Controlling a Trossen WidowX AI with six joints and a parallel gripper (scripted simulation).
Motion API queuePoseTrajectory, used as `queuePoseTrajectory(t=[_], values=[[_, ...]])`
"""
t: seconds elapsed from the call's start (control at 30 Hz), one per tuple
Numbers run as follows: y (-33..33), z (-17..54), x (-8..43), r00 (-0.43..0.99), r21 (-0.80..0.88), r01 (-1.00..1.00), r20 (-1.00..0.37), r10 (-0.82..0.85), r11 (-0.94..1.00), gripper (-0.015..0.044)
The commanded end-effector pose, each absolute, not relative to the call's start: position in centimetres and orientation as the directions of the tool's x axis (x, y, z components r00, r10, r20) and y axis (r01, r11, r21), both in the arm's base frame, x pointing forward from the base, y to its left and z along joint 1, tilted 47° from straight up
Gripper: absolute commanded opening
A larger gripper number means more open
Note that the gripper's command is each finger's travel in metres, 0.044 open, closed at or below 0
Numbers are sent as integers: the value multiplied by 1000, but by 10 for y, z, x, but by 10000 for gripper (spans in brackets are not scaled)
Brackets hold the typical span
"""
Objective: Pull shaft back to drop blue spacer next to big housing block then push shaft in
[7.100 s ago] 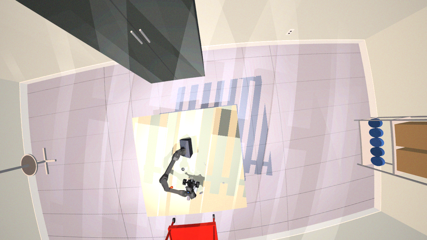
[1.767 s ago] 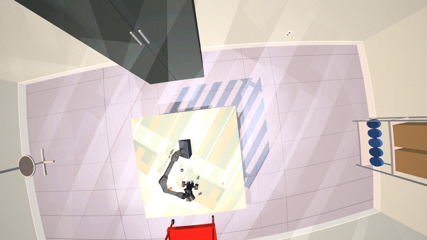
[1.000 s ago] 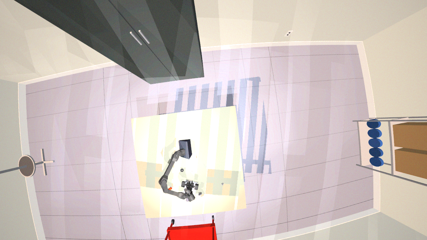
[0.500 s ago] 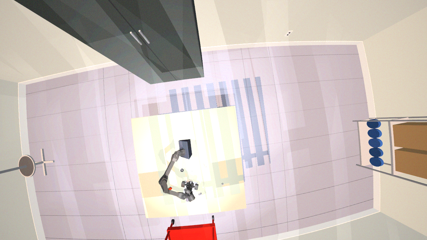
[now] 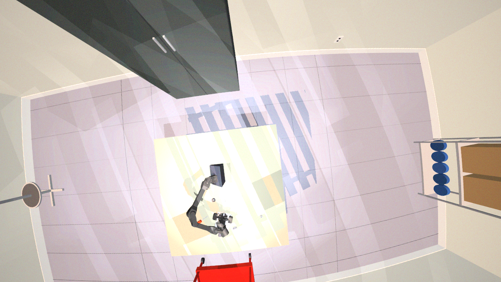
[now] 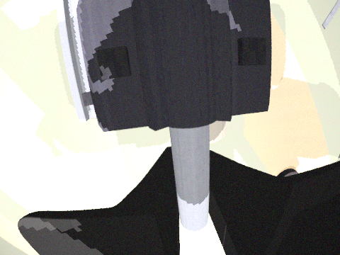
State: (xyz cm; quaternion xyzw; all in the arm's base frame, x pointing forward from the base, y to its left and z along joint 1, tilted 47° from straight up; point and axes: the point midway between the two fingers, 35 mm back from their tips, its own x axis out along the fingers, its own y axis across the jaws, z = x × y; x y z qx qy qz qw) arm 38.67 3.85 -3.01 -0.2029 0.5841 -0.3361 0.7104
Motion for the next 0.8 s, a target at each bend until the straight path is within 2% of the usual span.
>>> queuePoseTrajectory(t=[0.0, 0.77], values=[[38, -28, 390, 99, -681, 243, -691, -716, 691, 0], [38, -28, 393, 99, -681, 243, -691, -716, 691, 0]])
